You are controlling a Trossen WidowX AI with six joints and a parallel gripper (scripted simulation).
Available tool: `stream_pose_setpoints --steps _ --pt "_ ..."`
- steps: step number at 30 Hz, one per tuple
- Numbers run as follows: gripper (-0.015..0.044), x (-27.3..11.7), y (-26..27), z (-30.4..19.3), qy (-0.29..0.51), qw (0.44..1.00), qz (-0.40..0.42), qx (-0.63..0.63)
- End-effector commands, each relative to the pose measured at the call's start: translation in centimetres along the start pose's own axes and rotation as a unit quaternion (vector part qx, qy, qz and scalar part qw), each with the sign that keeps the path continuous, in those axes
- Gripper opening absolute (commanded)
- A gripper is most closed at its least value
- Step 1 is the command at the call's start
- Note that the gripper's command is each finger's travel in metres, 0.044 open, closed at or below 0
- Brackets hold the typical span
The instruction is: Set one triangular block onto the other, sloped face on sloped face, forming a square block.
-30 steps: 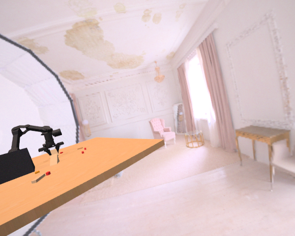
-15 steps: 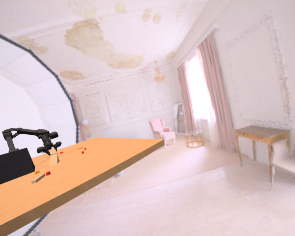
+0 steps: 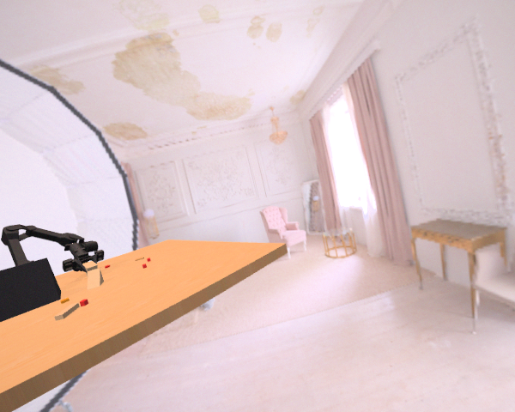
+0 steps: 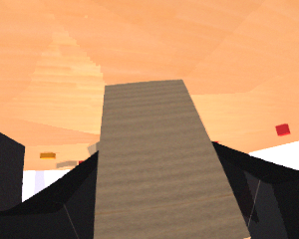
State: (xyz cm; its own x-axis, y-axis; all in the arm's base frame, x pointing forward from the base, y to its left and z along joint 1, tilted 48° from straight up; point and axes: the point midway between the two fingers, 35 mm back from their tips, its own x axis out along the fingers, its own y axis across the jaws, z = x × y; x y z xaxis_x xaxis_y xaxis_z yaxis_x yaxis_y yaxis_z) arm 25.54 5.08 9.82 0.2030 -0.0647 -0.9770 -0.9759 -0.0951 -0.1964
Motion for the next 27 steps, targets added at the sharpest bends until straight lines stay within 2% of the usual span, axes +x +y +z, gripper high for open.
stream_pose_setpoints --steps 1,15,27 --pt "0.0079 0.11 0.01 -0.06 -0.008 1.000 0.001 0.001" --pt "0.0440 0.11 0.01 -0.06 -0.008 1.000 0.001 0.001" --pt "0.0440 -0.42 -0.14 -0.81 -0.008 1.000 0.001 0.001"
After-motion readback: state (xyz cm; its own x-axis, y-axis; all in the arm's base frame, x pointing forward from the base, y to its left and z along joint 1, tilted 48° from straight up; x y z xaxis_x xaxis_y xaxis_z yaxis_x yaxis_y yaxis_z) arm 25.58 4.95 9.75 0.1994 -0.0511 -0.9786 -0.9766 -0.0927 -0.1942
